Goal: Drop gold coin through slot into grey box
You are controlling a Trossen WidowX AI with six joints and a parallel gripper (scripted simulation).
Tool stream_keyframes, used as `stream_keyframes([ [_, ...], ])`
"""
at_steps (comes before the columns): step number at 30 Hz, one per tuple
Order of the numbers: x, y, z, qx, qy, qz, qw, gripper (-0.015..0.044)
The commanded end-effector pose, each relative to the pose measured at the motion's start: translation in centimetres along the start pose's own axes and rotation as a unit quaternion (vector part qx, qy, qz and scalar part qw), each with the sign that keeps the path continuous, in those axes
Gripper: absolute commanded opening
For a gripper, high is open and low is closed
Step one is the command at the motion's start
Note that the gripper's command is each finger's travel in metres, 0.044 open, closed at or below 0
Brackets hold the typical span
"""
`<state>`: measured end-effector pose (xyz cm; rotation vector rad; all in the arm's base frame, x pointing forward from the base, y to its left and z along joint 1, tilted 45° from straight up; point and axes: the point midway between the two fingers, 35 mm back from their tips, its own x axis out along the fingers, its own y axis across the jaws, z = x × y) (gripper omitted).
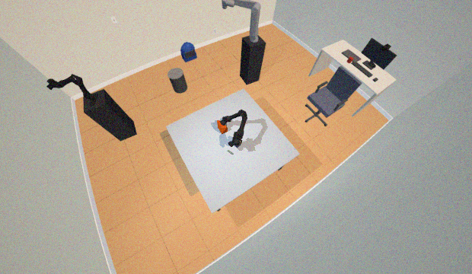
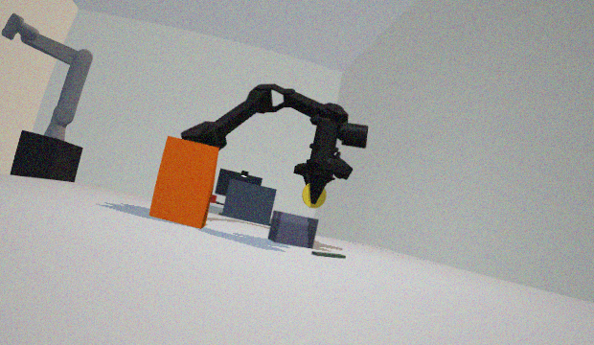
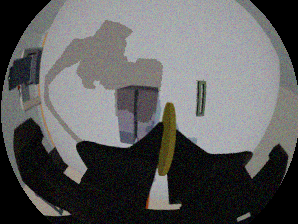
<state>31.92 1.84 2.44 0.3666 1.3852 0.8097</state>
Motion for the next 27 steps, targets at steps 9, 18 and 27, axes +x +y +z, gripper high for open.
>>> stream_keyframes([
  [9,0.3,2.7,-1.3,0.003,0.000,0.004,1.000,0.0000],
  [18,0.4,3.8,-1.8,0.001,0.000,0.004,1.000,0.0000],
  [27,0.3,3.6,-1.7,0.000,0.001,0.003,1.000,0.0000],
])
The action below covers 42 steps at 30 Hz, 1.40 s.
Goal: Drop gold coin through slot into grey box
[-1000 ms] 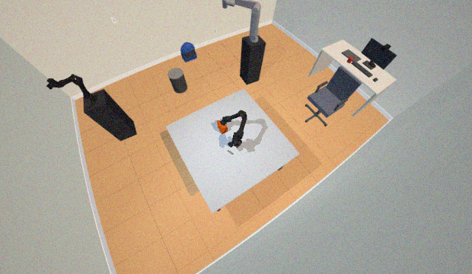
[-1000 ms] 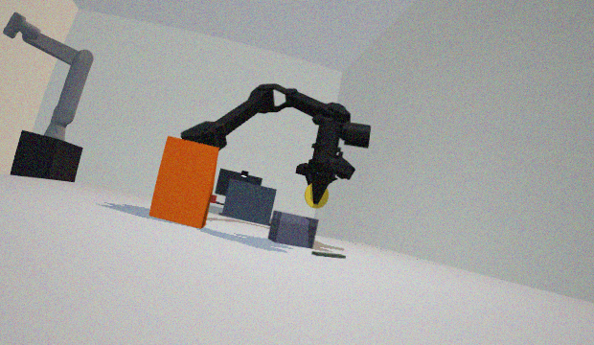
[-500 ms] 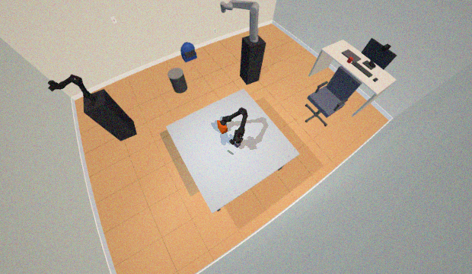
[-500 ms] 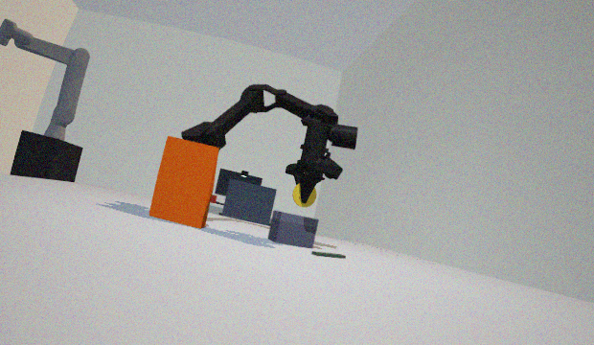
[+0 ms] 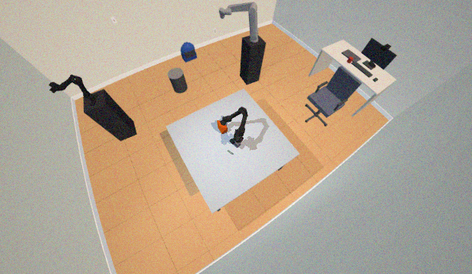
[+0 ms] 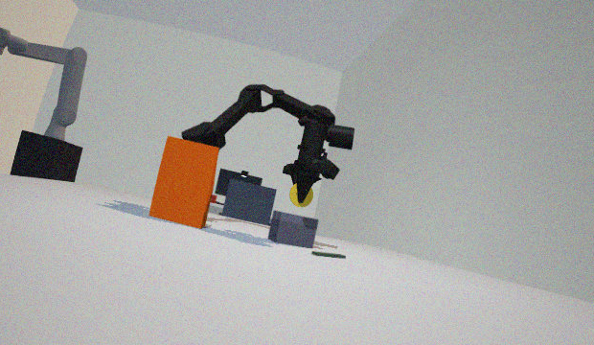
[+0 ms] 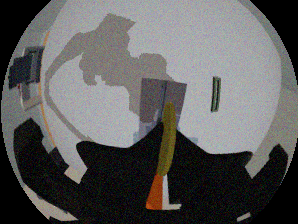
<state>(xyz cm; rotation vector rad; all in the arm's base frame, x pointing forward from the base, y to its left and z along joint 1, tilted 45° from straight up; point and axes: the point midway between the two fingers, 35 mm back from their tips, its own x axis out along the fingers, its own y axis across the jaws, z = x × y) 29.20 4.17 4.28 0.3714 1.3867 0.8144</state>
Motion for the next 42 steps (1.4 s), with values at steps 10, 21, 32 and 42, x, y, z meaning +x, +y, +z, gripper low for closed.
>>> stream_keyframes([
  [10,0.2,0.4,-0.3,0.007,0.000,0.000,1.000,0.0000],
  [21,0.1,0.4,-0.2,0.003,0.000,-0.001,1.000,0.0000],
  [32,0.6,0.3,-0.4,0.007,0.000,-0.001,1.000,0.0000],
  [42,1.1,0.4,-0.4,0.007,0.000,-0.001,1.000,0.0000],
])
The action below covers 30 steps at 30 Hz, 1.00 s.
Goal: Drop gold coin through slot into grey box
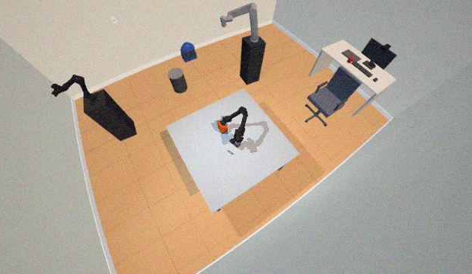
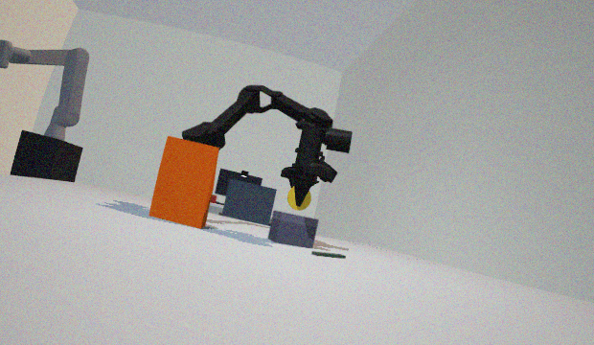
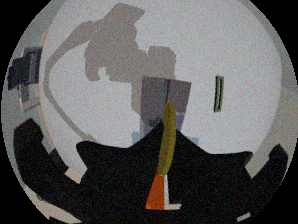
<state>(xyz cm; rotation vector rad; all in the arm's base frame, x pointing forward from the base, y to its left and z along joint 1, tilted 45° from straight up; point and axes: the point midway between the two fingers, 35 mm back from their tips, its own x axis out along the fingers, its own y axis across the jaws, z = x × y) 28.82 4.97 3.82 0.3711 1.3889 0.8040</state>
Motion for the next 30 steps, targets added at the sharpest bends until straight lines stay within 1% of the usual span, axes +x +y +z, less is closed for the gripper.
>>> stream_keyframes([
  [1,0.25,0.07,-0.08,0.003,0.000,0.003,1.000,0.0000],
  [19,1.12,0.07,-0.07,0.004,0.000,0.003,1.000,0.0000],
  [25,0.92,0.02,0.06,-0.001,0.000,0.000,1.000,0.0158],
  [30,0.92,0.02,0.06,-0.001,0.000,0.000,1.000,0.0161],
])
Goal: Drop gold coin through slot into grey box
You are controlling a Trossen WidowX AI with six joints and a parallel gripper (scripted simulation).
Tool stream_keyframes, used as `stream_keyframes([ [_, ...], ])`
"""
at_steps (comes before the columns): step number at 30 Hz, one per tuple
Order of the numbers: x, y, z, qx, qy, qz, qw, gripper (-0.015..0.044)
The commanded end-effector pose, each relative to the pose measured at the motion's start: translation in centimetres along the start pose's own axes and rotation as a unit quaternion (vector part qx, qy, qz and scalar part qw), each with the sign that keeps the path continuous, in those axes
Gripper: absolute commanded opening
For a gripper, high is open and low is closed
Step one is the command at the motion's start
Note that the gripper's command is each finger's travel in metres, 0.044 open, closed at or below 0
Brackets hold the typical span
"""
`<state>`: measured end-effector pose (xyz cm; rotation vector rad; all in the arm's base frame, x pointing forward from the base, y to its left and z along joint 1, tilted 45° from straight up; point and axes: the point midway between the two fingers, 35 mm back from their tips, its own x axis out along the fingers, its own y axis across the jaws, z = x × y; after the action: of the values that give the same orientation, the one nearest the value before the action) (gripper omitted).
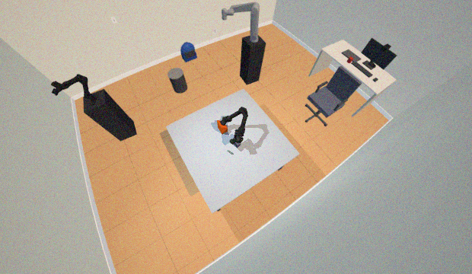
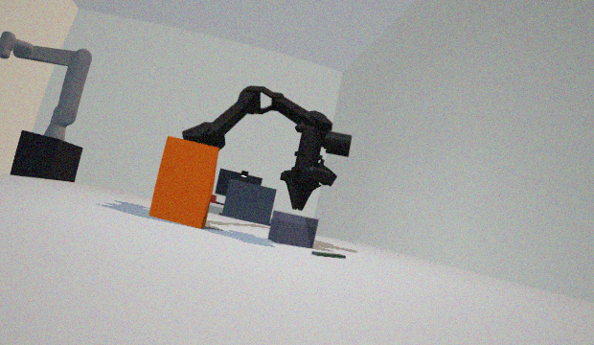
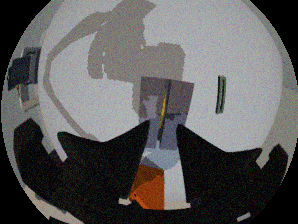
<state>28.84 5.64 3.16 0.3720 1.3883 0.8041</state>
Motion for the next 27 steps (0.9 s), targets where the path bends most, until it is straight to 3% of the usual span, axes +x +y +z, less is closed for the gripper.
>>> stream_keyframes([
  [1,0.0,0.0,0.0,-0.001,0.000,0.000,1.000,0.0161],
  [4,0.0,0.0,0.0,-0.001,0.000,0.000,1.000,0.0161],
  [12,-2.1,0.0,0.0,0.000,0.000,0.000,1.000,0.0371],
  [15,-5.4,0.1,-0.3,0.004,0.001,0.003,1.000,0.0440],
  [27,-5.7,0.1,-0.4,0.004,0.001,0.003,1.000,0.0440],
])
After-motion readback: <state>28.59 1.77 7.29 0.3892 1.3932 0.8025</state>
